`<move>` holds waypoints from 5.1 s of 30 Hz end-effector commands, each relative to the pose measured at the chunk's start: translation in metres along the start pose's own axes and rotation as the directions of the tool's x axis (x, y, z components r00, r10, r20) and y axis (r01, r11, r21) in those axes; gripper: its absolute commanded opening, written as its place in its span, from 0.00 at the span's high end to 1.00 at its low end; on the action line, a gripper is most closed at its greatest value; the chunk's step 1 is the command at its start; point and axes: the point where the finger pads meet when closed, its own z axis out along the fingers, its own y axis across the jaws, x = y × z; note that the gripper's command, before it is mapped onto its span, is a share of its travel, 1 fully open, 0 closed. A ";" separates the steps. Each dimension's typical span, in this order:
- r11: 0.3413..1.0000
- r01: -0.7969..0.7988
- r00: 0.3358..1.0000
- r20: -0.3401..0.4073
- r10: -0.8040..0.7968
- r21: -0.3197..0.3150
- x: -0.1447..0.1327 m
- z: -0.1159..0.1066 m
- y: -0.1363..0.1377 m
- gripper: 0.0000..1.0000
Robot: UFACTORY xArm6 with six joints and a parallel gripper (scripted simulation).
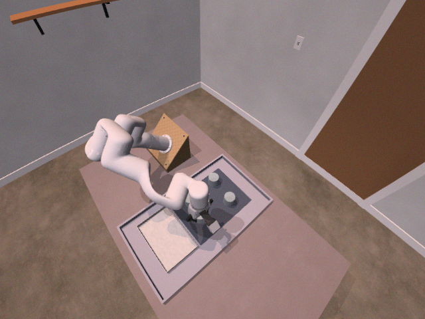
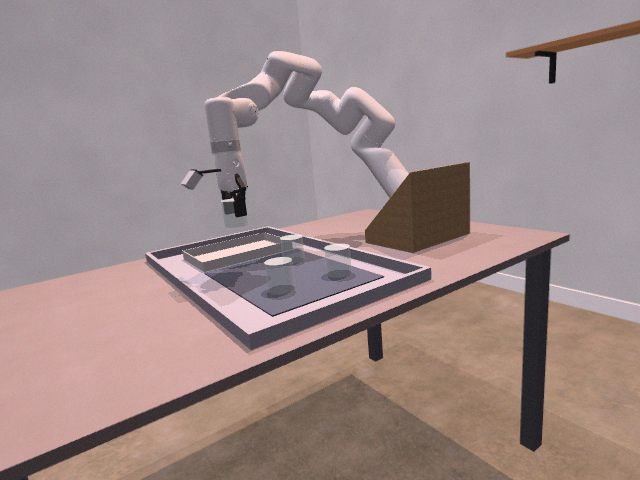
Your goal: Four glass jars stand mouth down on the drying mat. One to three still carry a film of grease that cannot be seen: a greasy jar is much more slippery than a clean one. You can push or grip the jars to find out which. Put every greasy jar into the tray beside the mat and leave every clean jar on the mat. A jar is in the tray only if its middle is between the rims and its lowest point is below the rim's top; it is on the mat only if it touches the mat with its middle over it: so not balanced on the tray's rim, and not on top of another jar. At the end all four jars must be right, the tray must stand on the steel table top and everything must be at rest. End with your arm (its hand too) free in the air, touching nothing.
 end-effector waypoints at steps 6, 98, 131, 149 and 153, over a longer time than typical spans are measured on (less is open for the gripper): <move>1.000 -0.001 1.000 -0.005 0.001 0.001 -0.007 -0.002 0.024 1.00; 1.000 -0.001 1.000 -0.005 0.001 0.001 -0.065 0.055 0.188 1.00; 1.000 -0.001 1.000 -0.005 0.001 0.001 -0.065 0.107 0.188 1.00; 1.000 -0.001 1.000 -0.005 0.001 0.001 -0.065 0.125 0.188 1.00; 1.000 -0.001 1.000 -0.005 0.001 0.001 -0.065 0.125 0.188 1.00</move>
